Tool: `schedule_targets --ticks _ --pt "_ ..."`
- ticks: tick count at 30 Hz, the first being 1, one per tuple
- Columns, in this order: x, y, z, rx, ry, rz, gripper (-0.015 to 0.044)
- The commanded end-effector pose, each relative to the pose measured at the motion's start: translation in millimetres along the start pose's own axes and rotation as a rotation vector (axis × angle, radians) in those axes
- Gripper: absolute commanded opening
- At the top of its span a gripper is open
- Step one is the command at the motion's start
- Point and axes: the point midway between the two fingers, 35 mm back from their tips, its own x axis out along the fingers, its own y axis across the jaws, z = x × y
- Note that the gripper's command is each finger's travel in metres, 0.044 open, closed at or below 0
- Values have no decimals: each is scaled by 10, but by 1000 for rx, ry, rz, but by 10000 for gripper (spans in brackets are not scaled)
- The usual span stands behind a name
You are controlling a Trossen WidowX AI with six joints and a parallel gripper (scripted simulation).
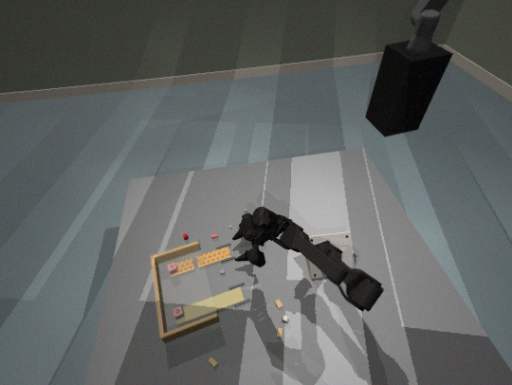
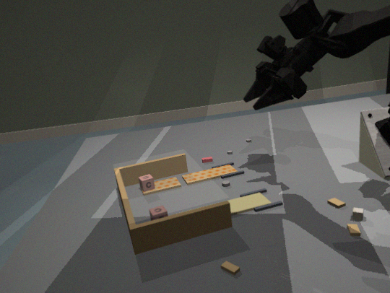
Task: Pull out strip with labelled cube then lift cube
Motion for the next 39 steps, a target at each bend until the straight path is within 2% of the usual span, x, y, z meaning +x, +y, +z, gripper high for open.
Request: schedule_targets --ticks 1,2,8,17,24,39 --pt "-3 -5 -4 -3 0 4 400" --pt "-3 -5 -4 -3 0 4 400" --pt "266 15 -43 -36 137 -25 242" --pt "833 356 -310 -105 594 17 6" --pt "1038 811 -584 -167 929 88 0" --pt "1031 827 -622 -173 948 93 0"
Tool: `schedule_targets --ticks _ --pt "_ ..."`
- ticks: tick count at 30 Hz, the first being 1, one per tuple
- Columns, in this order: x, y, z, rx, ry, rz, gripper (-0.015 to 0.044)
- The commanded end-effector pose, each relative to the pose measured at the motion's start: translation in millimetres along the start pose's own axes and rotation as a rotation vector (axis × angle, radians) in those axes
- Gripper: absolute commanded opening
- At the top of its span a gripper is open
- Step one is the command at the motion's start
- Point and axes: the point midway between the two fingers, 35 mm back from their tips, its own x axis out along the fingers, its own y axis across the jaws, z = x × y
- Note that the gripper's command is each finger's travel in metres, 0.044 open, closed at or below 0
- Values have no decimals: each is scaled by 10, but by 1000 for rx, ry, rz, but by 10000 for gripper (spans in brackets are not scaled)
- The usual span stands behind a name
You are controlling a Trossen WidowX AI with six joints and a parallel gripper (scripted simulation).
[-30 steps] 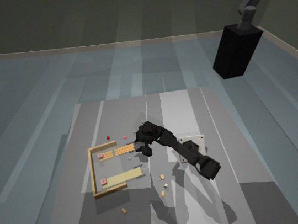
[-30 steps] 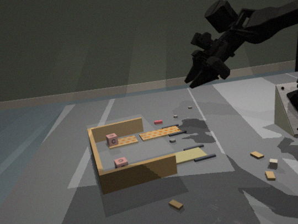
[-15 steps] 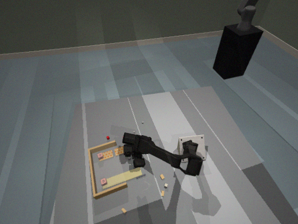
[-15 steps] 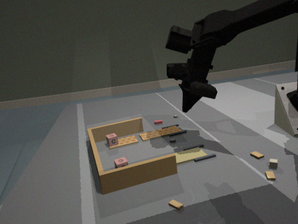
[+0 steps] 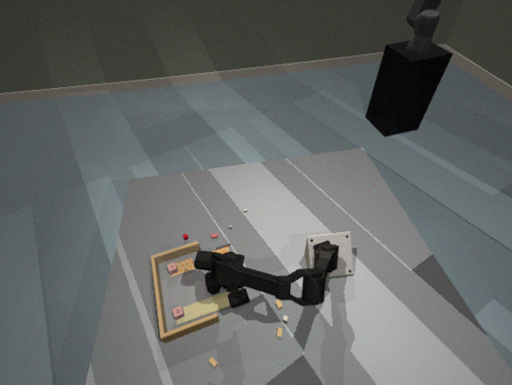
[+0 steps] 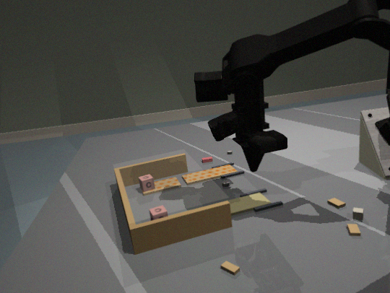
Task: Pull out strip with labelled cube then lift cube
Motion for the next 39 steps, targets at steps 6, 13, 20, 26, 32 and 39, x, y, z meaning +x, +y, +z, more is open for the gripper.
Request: schedule_targets --ticks 6,13,20,26,32,39 --pt "105 -26 9 -4 12 -4 0" --pt "222 -31 16 -4 12 -5 0" --pt "337 -34 20 -4 12 -5 0" --pt "436 -34 21 -4 12 -4 0" --pt "533 -34 21 -4 12 -3 0" --pt "647 -33 22 -4 11 -1 0"
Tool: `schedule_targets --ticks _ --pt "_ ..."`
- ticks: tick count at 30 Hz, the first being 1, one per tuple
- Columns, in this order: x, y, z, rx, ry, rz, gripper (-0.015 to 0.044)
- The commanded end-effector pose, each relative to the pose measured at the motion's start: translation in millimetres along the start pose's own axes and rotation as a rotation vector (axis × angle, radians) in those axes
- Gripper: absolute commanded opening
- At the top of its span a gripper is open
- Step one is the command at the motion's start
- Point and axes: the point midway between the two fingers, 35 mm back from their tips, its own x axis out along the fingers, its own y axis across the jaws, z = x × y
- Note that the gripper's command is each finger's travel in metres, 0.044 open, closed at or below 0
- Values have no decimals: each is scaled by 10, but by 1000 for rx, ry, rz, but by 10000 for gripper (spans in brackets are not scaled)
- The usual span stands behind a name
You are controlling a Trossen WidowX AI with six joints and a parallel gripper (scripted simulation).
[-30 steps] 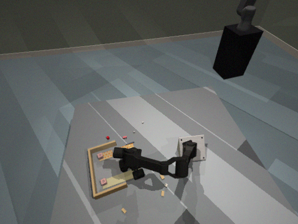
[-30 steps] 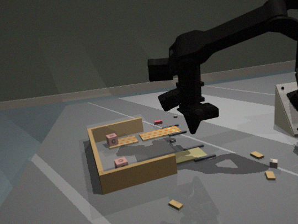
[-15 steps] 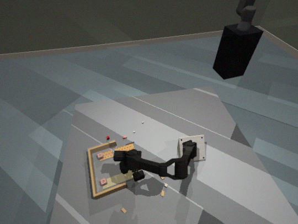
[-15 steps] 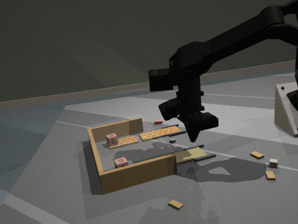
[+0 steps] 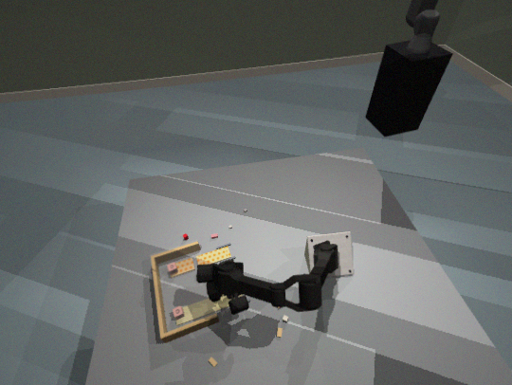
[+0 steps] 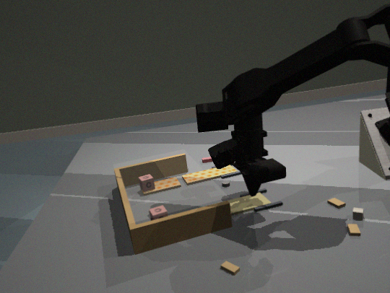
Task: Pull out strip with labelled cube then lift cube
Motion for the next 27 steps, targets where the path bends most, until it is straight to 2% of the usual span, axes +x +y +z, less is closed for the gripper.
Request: schedule_targets --ticks 1,27 --pt "87 -4 -16 11 4 8 0" --pt "133 -3 -16 11 4 9 0"
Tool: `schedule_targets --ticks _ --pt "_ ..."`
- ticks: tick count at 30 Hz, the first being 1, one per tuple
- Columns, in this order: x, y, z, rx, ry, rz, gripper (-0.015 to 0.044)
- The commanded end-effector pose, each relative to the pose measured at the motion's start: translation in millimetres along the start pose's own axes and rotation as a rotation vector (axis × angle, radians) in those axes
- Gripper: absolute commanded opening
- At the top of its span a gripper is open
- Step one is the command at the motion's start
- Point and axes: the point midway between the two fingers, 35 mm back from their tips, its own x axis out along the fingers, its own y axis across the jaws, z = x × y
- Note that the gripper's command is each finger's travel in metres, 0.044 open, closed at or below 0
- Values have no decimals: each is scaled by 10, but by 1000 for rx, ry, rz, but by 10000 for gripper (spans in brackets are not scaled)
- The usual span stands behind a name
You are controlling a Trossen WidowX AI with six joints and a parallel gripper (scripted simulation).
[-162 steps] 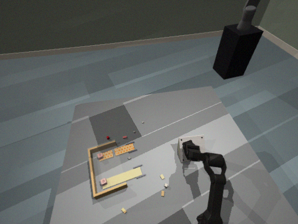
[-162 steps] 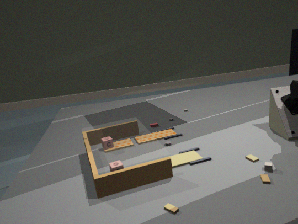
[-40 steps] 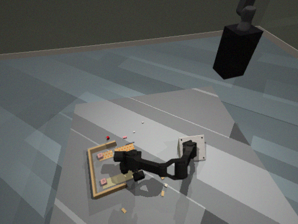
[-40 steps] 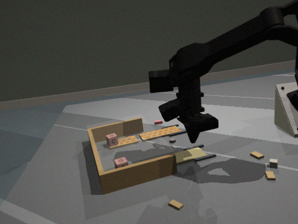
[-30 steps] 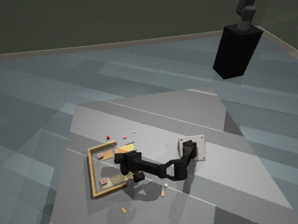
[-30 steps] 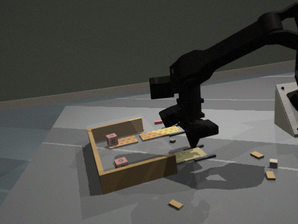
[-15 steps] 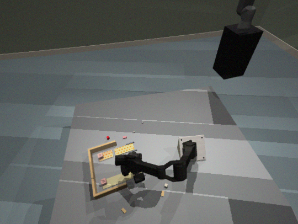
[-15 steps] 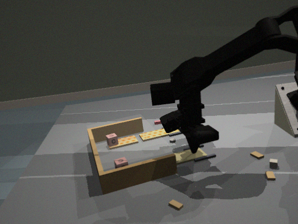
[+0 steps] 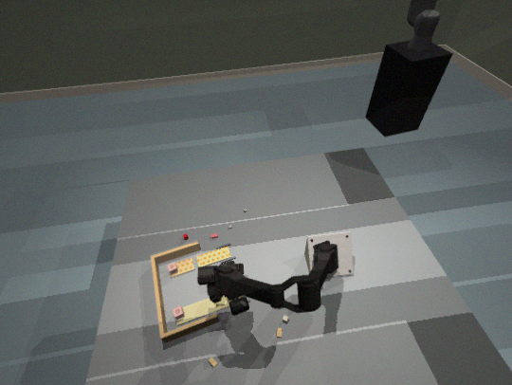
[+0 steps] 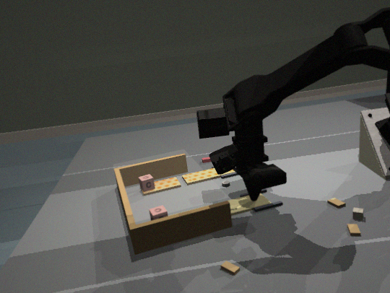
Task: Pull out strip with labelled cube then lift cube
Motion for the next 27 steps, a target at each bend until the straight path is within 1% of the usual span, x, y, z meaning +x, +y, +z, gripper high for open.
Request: schedule_targets --ticks 1,27 --pt "8 4 0 6 -1 6 0" --pt "32 5 1 6 -1 6 0"
